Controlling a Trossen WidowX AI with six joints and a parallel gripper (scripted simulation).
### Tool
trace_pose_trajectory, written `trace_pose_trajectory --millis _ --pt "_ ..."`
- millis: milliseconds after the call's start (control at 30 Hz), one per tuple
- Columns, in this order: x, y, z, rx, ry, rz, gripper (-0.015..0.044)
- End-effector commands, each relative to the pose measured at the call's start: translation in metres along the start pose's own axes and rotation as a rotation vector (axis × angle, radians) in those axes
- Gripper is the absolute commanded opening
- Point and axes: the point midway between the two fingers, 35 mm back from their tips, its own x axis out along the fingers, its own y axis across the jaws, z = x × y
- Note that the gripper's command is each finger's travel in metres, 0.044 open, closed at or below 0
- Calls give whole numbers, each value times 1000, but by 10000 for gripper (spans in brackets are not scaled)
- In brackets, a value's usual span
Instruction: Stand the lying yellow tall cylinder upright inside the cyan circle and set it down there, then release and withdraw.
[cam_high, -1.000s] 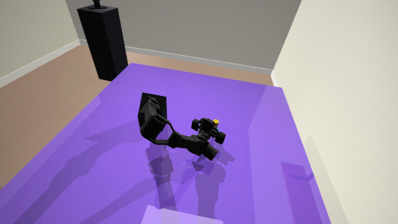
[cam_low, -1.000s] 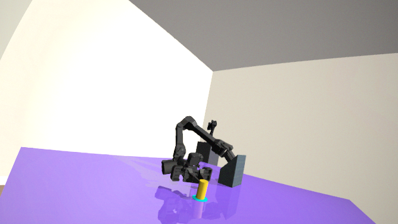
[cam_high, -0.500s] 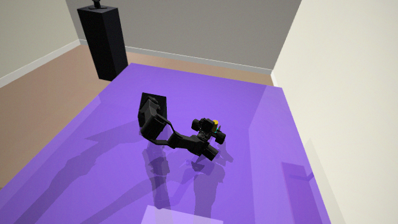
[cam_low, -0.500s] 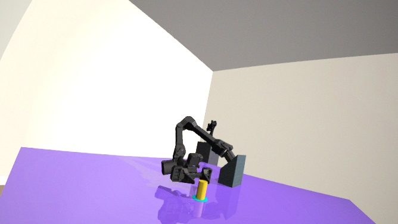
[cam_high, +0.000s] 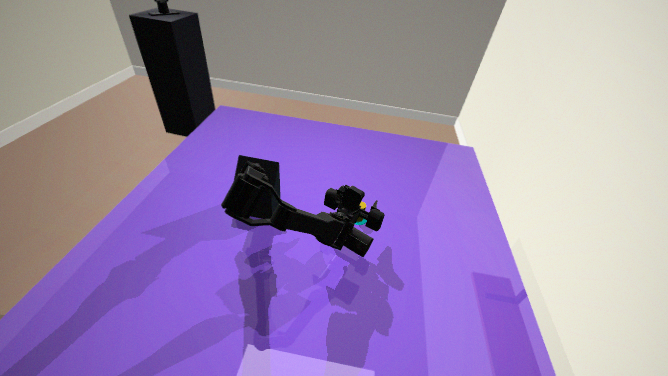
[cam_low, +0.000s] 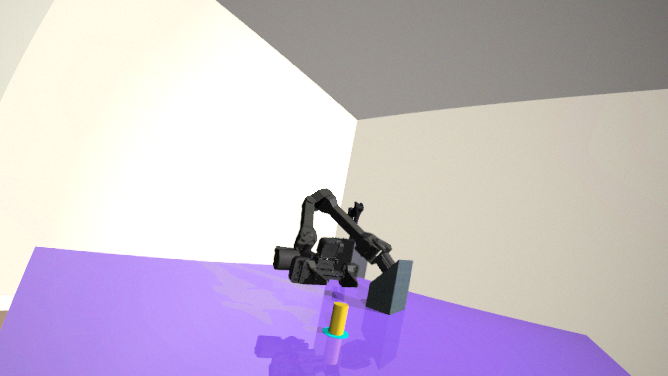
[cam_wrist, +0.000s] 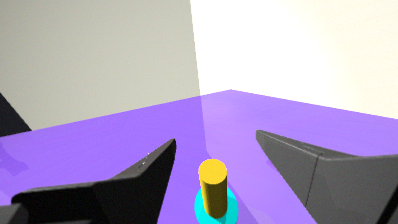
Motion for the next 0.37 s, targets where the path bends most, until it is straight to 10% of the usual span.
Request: trace_pose_trajectory --millis 0,333 --pt "-3 4 30 1 -3 -4 400" --pt "20 12 32 147 218 150 400"
